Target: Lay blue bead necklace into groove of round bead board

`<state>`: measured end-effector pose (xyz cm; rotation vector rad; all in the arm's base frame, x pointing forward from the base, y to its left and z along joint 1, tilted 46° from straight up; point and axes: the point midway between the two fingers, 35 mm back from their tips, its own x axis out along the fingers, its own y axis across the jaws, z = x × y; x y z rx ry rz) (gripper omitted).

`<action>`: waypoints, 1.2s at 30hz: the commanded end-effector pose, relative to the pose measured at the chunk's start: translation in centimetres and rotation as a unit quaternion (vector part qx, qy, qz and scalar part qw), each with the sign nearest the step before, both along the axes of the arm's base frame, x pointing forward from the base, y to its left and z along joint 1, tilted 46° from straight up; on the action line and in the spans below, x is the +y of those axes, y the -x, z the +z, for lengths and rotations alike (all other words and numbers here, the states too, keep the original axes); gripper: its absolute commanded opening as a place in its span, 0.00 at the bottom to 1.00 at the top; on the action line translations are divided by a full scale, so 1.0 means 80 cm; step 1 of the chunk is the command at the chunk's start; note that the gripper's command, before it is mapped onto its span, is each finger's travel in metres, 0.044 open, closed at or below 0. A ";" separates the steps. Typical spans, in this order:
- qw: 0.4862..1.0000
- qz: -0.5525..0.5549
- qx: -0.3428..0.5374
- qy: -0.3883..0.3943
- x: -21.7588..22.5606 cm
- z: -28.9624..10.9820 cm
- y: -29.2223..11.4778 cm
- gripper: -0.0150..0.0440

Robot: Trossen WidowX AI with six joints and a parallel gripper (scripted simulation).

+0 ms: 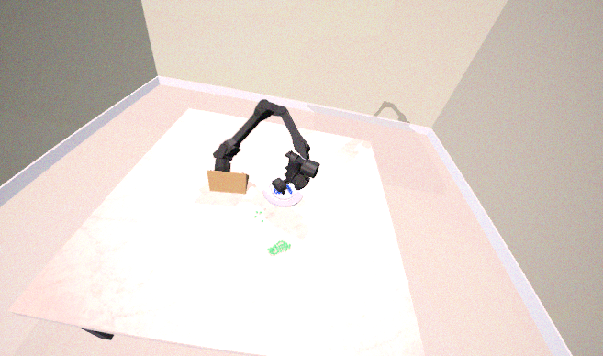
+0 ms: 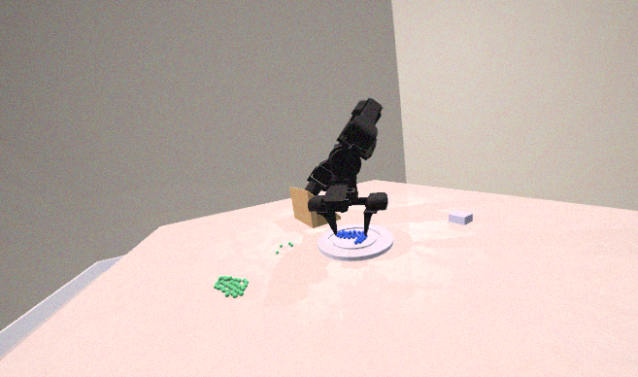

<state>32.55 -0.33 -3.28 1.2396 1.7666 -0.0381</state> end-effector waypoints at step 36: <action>0.937 -0.248 0.245 0.015 0.016 -0.005 -0.013 0.46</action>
